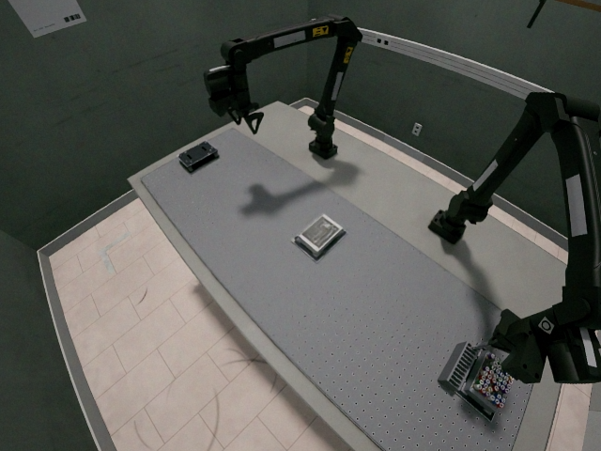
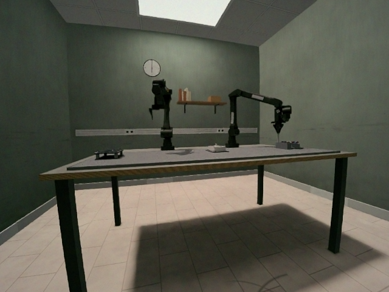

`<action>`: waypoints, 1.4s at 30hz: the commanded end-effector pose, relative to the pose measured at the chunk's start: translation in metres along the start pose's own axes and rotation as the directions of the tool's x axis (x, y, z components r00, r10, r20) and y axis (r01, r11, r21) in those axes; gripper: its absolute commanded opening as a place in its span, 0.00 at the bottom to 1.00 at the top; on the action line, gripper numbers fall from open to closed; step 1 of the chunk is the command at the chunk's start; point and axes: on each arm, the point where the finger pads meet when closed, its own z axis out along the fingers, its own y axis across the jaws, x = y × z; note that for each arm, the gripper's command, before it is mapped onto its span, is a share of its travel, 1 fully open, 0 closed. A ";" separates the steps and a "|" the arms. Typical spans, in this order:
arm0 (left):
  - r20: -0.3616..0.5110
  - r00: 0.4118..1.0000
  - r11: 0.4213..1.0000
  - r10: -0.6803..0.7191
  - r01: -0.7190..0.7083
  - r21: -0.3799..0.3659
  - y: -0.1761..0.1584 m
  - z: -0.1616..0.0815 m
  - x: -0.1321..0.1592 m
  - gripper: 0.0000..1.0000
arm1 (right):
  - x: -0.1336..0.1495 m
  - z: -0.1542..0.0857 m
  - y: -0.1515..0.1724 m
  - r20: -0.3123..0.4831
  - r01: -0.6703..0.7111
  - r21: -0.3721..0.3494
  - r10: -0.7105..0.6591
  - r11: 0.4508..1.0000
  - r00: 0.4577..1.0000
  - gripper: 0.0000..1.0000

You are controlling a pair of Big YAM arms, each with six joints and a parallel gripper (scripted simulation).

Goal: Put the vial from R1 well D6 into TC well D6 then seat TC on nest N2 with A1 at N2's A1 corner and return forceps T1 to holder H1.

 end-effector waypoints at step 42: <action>-0.002 1.000 1.000 0.003 -0.003 -0.001 -0.001 0.017 -0.005 0.07 | -0.007 -0.012 -0.002 0.033 -0.009 0.009 0.009 1.000 0.999 1.00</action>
